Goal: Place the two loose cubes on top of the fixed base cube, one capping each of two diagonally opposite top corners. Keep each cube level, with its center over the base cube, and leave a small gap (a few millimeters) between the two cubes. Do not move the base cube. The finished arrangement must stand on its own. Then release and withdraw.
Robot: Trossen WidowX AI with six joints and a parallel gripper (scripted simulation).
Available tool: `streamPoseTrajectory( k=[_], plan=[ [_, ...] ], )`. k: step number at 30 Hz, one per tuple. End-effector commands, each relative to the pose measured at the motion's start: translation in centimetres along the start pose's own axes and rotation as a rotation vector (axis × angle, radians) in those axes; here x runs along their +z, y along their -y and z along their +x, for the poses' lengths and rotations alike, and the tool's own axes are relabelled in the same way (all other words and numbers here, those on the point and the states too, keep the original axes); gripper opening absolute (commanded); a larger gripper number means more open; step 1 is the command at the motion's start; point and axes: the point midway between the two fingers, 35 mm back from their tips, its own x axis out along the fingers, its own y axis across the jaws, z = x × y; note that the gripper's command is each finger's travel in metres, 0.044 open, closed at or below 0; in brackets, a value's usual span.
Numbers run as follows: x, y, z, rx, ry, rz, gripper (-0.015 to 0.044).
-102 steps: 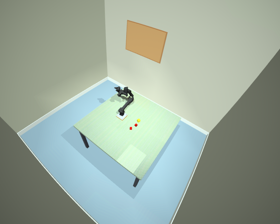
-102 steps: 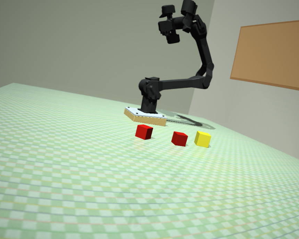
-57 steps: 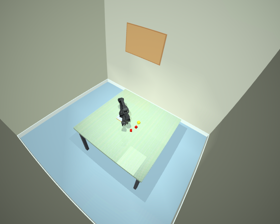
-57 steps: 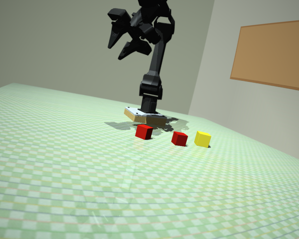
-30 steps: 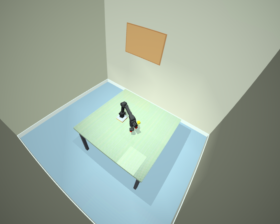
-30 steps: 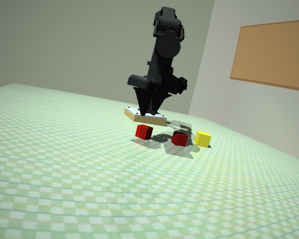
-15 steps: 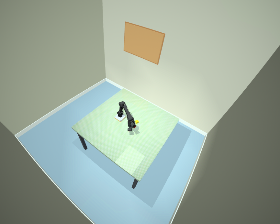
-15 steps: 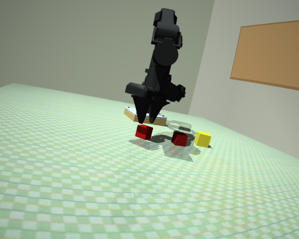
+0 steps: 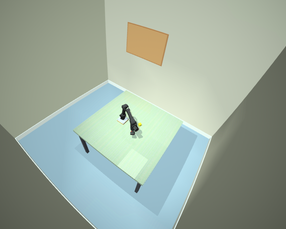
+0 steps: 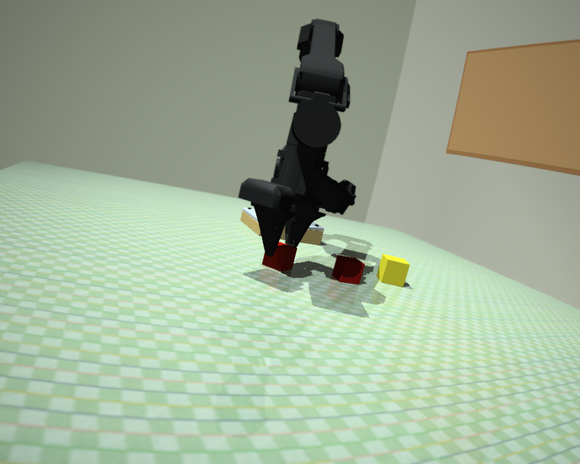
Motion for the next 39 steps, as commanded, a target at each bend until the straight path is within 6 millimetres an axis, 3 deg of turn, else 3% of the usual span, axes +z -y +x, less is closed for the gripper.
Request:
streamPoseTrajectory(
  k=[1, 5, 12, 39],
  plan=[
    [0.0, -0.1, 0.3, 0.004, 0.003, -0.006, 0.0212],
    [0.0, -0.1, 0.3, 0.004, 0.003, -0.006, 0.0107],
    [0.3, 0.1, -0.2, -0.005, 0.018, 0.023, 0.0105],
    [0.4, 0.4, -6.9, 0.000, 0.010, 0.007, 0.0105]
  ],
)
